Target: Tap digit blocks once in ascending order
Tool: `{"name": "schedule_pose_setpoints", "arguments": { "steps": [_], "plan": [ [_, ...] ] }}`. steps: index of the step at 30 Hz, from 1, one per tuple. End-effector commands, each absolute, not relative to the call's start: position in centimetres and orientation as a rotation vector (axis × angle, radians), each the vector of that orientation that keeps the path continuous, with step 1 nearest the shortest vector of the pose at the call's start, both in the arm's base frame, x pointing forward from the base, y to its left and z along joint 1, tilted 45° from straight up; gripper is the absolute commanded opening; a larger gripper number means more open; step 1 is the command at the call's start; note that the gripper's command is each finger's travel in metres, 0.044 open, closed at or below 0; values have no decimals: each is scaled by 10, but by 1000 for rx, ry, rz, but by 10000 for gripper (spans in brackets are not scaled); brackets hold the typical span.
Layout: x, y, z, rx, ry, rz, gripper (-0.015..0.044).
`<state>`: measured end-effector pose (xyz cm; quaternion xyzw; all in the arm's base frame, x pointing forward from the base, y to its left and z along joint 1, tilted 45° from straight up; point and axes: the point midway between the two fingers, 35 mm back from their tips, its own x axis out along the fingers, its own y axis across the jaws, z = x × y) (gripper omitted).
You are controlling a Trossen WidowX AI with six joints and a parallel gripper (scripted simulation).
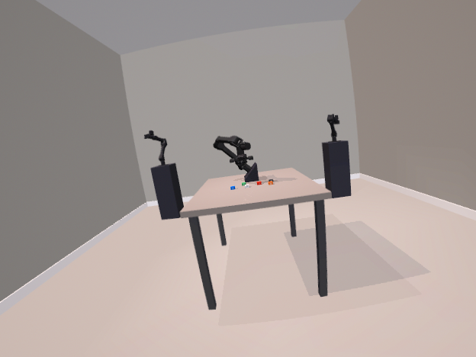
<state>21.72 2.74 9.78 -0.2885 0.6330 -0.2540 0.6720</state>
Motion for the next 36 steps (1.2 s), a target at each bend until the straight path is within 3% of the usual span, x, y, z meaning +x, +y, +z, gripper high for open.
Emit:
{"name": "schedule_pose_setpoints", "arguments": {
  "steps": [1,8,15,22,36],
  "plan": [
    [234,53,82,-641,1426,-571,20],
    [263,109,26,-637,1424,-570,20],
    [265,114,20,-637,1423,-570,20],
    [271,58,-36,-639,1422,-572,20],
    [272,48,-46,-639,1421,-572,20]
  ]
}}
